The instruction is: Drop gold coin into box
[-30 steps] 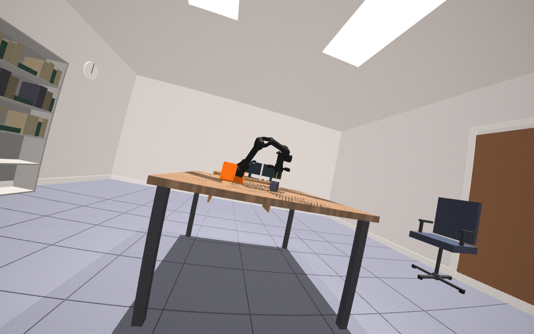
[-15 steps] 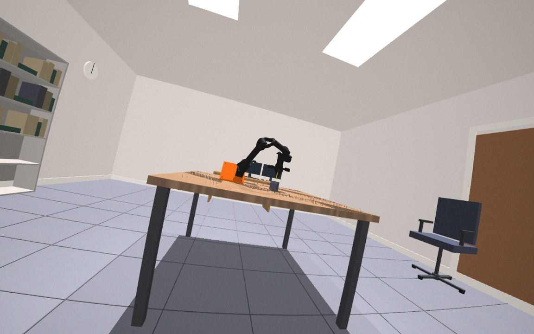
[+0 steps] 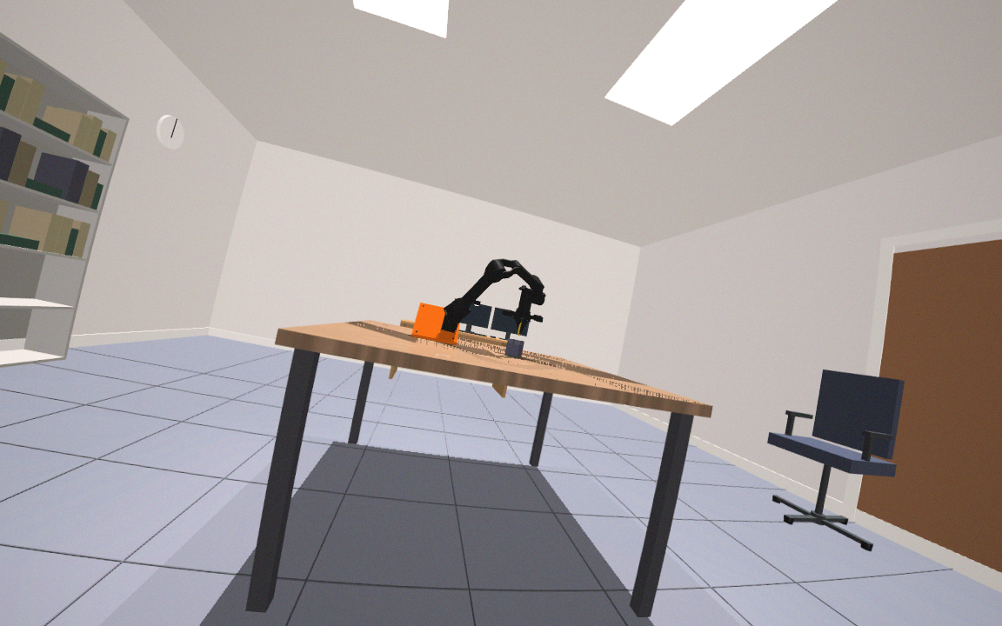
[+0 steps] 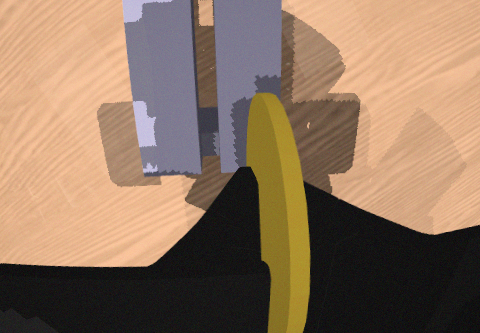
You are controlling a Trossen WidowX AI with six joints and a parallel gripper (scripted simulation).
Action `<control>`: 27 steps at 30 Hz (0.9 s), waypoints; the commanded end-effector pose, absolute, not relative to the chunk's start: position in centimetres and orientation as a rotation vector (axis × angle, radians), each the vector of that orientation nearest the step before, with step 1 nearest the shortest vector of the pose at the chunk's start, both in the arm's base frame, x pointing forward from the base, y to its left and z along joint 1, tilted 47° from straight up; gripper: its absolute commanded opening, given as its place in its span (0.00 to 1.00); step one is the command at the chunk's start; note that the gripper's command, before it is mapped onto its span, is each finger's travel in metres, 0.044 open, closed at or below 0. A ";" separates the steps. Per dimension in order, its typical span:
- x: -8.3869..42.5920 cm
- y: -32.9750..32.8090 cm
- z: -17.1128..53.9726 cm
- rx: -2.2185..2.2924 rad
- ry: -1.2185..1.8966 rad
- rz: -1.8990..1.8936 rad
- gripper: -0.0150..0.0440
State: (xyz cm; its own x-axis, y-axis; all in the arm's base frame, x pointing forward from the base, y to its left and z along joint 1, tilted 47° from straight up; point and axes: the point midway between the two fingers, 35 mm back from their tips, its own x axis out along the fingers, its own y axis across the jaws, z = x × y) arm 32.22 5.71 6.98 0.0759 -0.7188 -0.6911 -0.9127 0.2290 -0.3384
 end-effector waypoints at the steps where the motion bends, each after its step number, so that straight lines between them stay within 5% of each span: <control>1: 32.3 6.7 6.1 -1.535 1.686 0.304 0.25; 27: 32.4 8.0 4.5 -1.536 1.688 0.296 0.25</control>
